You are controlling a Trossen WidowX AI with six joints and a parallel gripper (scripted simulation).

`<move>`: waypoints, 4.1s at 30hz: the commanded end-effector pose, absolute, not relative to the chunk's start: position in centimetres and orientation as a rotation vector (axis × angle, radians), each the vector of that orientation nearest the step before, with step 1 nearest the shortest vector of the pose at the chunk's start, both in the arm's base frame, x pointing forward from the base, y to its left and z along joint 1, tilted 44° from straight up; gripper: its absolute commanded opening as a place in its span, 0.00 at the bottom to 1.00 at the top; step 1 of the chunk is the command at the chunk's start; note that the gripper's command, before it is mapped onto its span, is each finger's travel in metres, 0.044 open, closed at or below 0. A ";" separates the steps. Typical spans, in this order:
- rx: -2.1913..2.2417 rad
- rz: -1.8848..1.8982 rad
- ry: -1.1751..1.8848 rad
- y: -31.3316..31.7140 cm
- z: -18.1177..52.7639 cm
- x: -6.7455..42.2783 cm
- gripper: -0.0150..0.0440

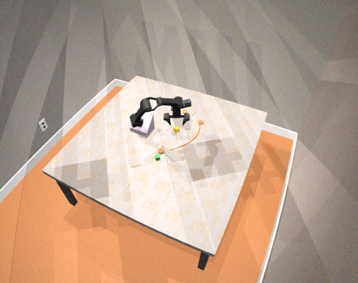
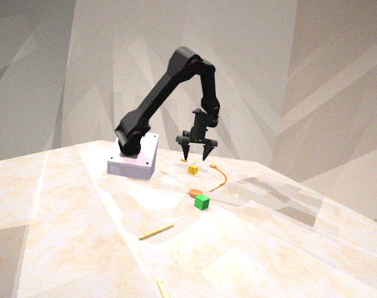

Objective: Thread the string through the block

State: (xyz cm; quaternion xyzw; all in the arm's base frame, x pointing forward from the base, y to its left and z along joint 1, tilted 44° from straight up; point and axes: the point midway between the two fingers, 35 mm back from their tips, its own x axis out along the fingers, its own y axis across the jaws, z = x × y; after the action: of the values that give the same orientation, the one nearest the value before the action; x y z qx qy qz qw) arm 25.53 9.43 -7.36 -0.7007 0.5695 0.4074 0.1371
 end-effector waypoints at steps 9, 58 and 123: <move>-2.028 1.178 1.648 9.4 -7.4 25.5 0.67; -2.028 1.179 1.648 9.4 -7.4 25.5 0.67; 0.127 -1.138 1.053 3.0 -0.7 32.4 1.00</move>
State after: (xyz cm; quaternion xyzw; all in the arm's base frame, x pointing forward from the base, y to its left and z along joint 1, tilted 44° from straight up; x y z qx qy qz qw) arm 30.18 5.54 -3.62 -0.2543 0.6583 -0.2512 0.6625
